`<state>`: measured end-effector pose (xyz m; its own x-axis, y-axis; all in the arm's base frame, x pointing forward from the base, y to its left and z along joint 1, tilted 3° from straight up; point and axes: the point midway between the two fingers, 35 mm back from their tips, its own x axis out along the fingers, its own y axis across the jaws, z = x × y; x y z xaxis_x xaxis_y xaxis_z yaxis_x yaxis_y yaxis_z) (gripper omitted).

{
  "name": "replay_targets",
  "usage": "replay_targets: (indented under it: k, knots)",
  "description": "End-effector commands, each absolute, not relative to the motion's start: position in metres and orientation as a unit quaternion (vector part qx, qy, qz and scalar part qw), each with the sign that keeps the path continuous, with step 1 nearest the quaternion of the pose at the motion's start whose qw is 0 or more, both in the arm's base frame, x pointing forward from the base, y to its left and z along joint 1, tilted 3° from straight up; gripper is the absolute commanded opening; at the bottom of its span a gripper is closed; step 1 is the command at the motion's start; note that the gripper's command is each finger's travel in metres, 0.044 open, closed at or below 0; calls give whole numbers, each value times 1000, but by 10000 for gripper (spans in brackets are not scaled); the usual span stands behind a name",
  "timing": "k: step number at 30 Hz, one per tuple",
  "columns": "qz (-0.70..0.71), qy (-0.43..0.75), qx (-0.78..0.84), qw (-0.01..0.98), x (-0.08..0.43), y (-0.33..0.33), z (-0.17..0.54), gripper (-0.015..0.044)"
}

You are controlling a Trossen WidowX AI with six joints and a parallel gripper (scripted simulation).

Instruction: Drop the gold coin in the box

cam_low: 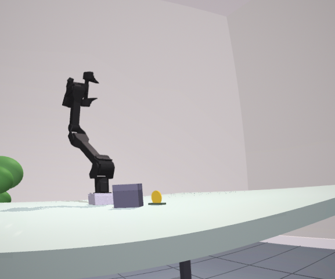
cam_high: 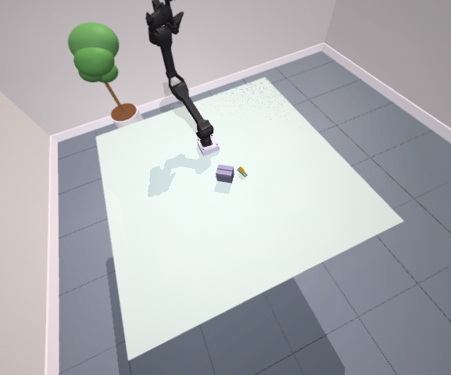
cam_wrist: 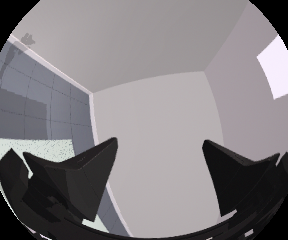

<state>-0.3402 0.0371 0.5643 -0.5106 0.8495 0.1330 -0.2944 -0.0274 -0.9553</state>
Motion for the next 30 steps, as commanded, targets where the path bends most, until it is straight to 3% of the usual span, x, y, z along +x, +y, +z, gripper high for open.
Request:
replay_targets:
  k: [1, 9, 20, 30]
  knots:
    - [671, -553, -249, 426, -339, 37, 566, 374]
    - [687, -536, -141, 470, -276, 54, 626, 164]
    - [691, -416, 45, 590, -117, 92, 692, 161]
    - [631, -275, 184, 701, 42, 131, 686, 161]
